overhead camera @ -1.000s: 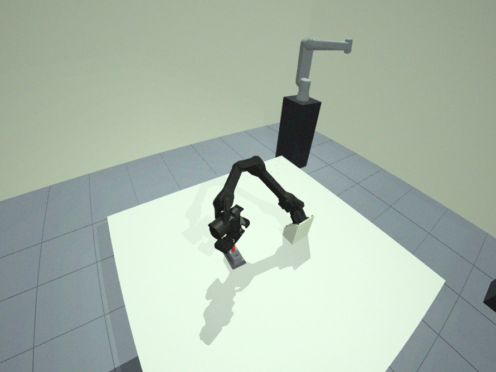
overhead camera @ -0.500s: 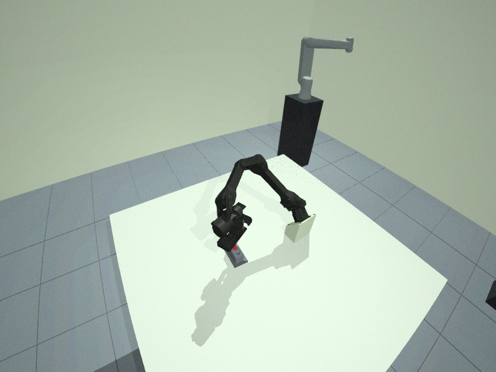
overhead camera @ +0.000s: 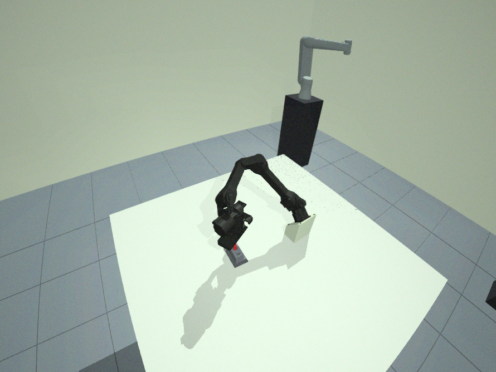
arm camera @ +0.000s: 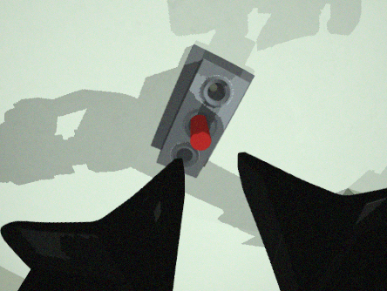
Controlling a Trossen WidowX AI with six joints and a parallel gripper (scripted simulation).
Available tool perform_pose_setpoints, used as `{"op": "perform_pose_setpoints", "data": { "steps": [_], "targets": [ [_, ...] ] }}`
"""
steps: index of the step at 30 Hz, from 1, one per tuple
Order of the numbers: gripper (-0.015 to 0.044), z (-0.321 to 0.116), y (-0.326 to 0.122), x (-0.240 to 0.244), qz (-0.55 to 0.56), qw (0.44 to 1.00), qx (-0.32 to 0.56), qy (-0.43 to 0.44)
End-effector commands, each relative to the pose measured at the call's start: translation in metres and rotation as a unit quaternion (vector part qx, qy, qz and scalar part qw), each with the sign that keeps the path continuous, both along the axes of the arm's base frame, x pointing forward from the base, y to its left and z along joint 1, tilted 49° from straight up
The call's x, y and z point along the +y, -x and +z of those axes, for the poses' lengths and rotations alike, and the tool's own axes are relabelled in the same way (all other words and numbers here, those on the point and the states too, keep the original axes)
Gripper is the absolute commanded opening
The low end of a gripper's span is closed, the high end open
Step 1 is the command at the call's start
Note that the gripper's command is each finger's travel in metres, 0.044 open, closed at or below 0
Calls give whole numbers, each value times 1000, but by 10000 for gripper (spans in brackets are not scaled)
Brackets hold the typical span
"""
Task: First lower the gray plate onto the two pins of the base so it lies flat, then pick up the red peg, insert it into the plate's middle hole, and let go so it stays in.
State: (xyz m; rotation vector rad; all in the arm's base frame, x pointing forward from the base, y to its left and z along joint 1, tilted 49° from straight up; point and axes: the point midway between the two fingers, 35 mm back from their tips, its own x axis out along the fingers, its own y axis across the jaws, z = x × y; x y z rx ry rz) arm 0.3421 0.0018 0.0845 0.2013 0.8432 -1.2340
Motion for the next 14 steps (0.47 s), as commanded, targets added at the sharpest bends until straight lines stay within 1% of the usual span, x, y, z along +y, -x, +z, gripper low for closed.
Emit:
{"op": "perform_pose_setpoints", "data": {
  "steps": [1, 14],
  "targets": [
    [150, 2, 0, 2, -2, 1000, -3, -2],
    [150, 7, 3, 8, -2, 1000, -3, -3]
  ]
}}
